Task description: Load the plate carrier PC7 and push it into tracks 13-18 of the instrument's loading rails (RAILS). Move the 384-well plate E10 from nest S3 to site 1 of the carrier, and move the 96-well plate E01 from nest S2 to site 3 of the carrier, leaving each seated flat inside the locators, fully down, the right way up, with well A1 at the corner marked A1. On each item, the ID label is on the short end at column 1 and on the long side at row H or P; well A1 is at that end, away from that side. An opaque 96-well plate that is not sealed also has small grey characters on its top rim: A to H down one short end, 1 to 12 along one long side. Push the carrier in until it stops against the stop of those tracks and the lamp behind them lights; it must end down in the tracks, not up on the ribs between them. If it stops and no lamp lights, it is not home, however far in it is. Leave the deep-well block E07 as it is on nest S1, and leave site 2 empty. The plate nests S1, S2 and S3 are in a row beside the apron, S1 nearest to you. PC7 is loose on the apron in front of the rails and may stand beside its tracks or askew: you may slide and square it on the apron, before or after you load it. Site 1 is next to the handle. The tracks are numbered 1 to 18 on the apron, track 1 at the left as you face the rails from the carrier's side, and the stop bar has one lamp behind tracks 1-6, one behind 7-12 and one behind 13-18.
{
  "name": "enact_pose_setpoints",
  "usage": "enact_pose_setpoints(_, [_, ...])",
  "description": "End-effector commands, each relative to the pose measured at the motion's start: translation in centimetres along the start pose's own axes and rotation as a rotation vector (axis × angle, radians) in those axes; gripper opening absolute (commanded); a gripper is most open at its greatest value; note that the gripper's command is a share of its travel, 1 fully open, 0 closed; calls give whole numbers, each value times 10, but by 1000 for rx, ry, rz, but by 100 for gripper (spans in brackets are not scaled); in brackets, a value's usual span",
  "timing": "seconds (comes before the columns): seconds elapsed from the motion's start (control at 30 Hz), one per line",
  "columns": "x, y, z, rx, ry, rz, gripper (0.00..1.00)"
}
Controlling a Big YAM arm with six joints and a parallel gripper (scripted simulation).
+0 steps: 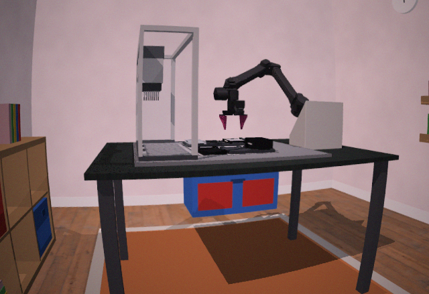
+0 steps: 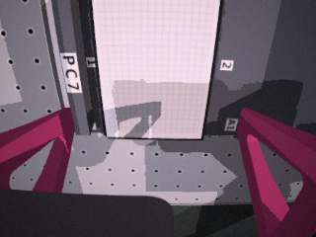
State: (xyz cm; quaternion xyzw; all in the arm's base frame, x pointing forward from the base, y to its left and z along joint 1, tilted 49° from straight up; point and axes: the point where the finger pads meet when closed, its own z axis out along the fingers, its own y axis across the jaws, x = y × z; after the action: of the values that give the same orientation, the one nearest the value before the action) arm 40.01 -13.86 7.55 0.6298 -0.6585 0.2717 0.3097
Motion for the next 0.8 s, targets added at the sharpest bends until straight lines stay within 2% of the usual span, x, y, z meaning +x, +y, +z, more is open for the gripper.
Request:
enact_pose_setpoints(0.0, [4,-16,-39,65,-8,43,94])
enact_pose_setpoints(0.07, [-1,-6,-33,49,-5,24,94])
enact_pose_setpoints(0.13, [1,-8,-25,37,-4,27,94])
enact_pose_setpoints(0.27, [1,-8,-25,37,-4,27,94])
enact_pose_setpoints(0.3, [-4,7,-31,39,-5,47,80])
enact_pose_setpoints(0.73, [-4,91,-52,32,-13,481,80])
enact_pose_setpoints(0.77, [-4,91,-52,32,-13,481,80])
